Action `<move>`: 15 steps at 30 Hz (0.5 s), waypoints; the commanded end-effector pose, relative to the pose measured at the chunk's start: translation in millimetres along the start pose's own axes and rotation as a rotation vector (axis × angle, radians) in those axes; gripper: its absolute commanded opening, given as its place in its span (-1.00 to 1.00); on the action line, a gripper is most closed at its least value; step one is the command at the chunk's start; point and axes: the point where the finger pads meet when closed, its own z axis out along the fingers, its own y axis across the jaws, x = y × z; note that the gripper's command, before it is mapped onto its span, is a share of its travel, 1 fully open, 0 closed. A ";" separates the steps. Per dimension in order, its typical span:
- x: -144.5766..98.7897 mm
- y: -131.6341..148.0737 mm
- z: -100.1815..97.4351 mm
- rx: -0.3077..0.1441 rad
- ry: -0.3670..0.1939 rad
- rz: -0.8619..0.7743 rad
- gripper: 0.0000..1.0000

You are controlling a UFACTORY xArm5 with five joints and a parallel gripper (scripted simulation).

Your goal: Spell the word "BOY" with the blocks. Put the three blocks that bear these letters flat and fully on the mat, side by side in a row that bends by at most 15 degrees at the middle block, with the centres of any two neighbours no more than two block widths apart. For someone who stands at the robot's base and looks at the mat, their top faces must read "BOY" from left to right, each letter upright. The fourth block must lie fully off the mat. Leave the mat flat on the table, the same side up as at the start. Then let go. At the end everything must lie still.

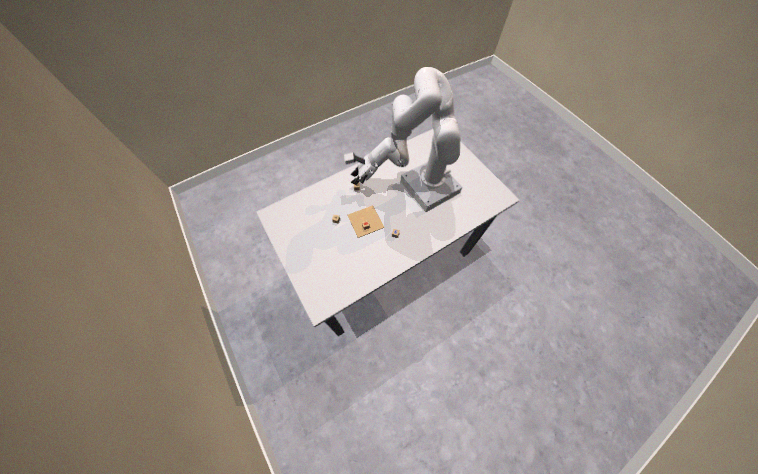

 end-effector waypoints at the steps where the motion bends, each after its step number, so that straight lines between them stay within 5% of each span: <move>1: 3.9 0.0 -0.4 0.000 -0.102 0.000 -0.05; 15: 12.7 -0.3 -7.2 0.000 -0.390 0.000 -0.05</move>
